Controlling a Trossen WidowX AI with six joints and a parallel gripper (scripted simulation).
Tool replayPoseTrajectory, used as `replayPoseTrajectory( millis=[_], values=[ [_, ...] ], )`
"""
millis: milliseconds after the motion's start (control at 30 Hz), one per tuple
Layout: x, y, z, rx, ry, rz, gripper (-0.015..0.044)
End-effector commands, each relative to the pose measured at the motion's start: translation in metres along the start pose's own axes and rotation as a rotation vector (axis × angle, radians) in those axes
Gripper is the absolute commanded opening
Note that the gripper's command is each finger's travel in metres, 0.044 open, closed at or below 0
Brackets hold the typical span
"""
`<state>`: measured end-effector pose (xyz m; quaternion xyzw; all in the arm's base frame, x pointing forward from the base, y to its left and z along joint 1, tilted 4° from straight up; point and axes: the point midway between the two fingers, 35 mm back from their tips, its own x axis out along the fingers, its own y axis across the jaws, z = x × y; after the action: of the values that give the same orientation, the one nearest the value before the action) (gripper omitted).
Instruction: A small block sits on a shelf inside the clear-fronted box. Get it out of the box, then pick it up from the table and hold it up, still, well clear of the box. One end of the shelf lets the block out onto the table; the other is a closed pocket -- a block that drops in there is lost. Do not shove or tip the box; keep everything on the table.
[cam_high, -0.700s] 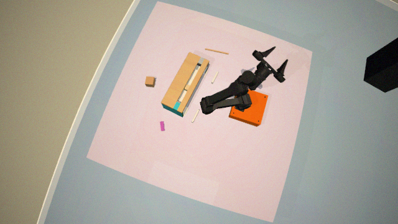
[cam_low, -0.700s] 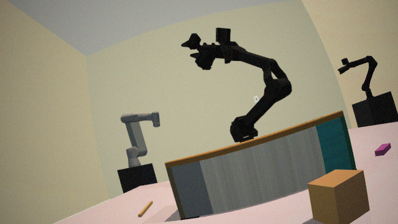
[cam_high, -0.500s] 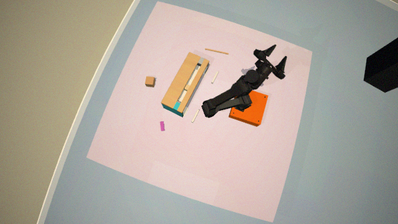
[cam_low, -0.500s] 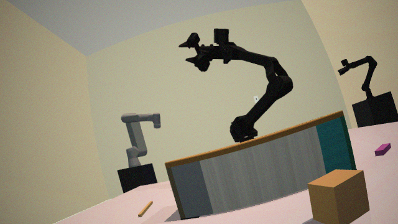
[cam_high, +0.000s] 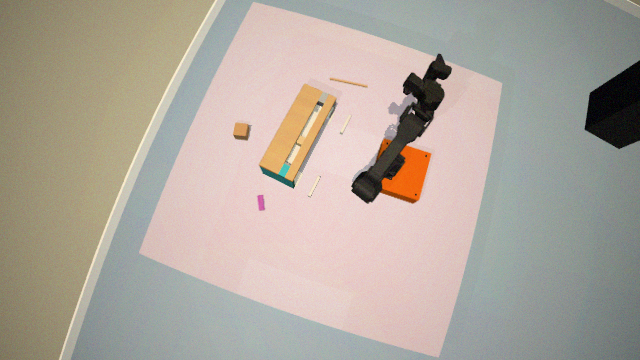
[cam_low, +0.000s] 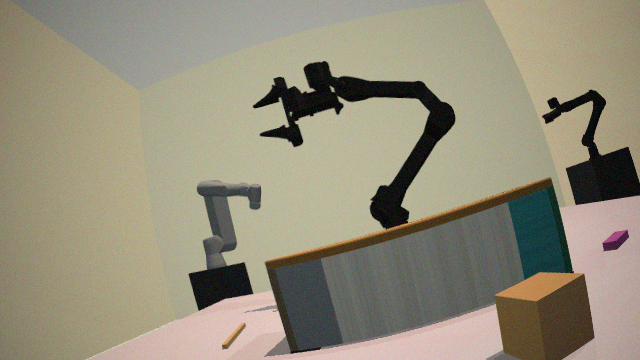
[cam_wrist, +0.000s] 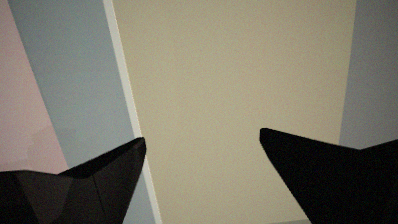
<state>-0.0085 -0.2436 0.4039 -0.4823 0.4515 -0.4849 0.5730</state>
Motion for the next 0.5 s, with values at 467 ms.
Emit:
replayPoseTrajectory(
  millis=[467],
  values=[
    [0.03,0.137,0.168,1.072,-0.101,0.942,0.04]
  ],
)
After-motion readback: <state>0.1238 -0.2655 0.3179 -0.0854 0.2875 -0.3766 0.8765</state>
